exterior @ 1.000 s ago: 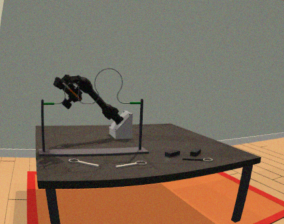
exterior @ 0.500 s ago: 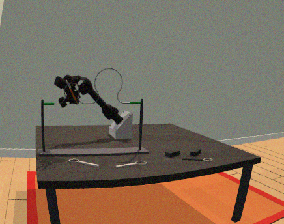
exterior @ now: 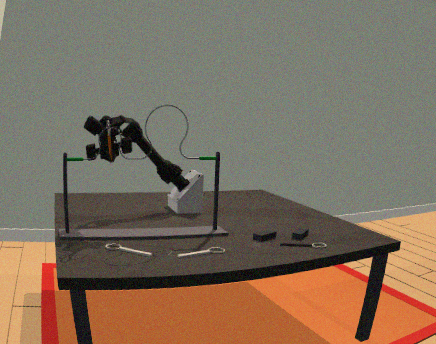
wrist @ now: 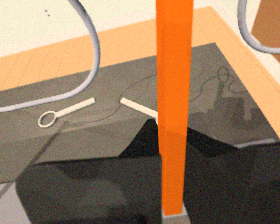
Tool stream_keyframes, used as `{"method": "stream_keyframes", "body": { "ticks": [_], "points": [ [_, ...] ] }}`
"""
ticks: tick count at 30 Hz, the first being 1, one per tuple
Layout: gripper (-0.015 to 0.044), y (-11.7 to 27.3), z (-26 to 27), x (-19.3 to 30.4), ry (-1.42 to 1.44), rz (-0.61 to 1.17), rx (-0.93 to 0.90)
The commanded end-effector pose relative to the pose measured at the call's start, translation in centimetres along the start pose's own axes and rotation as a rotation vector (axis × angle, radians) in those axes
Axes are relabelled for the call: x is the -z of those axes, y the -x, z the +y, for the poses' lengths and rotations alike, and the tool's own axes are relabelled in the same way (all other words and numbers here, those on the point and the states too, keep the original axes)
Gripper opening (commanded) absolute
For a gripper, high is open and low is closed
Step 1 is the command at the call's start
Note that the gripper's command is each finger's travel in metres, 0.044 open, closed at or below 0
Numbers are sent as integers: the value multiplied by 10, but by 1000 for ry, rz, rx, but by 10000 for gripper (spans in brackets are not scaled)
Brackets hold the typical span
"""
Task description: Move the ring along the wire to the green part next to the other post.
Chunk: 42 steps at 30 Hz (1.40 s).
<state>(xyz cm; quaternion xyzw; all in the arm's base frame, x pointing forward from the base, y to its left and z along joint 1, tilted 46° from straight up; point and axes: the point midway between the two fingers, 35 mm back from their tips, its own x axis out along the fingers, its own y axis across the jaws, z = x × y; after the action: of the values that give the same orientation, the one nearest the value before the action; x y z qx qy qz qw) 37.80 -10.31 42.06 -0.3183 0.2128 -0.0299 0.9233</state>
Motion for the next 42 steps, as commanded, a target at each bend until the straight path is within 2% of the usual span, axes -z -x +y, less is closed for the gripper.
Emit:
{"method": "stream_keyframes", "body": {
  "ticks": [1, 42],
  "points": [
    [-150, 1, -7, 0, 83, -1, 52],
    [-150, 15, -58, -28, 916, -32, 529]
  ]
}}
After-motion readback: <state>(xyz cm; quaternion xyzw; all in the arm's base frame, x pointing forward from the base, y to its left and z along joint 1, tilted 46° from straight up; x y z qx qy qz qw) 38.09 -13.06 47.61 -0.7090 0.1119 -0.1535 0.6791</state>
